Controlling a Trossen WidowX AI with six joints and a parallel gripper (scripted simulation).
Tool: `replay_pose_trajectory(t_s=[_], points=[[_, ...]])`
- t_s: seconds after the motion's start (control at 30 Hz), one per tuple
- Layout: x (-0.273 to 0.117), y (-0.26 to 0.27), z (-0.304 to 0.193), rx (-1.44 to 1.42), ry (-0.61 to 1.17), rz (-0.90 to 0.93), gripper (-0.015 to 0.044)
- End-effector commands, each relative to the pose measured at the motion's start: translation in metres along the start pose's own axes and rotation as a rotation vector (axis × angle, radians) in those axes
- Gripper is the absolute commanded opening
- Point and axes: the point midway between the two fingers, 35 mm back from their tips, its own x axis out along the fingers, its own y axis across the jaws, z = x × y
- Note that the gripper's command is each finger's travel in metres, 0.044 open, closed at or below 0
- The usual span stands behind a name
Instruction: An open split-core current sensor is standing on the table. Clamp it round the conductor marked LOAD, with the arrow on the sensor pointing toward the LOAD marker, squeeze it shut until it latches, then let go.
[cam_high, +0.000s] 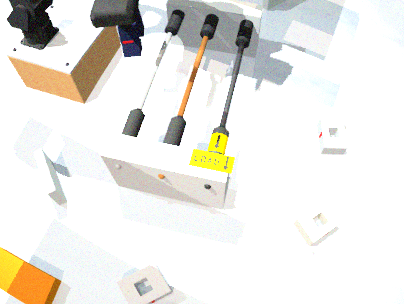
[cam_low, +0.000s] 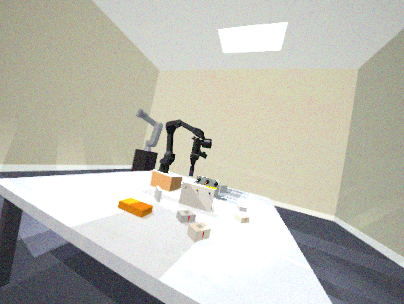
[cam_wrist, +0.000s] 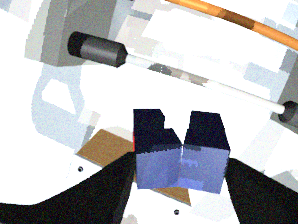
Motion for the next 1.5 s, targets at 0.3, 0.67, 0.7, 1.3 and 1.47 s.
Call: replay_pose_trajectory(t_s=[0.3, 0.67, 0.7, 1.3, 1.47], points=[[-0.008, -0.015, 0.050, -0.368, 0.003, 0.000, 0.0000], [-0.008, -0.028, 0.095, -0.696, 0.001, -0.002, 0.0000], [-0.007, -0.029, 0.099, -0.726, 0.000, -0.002, 0.0000], [0.011, -0.045, 0.168, -1.264, -0.003, -0.006, 0.0000], [0.014, -0.046, 0.174, -1.308, -0.003, -0.006, 0.0000]])
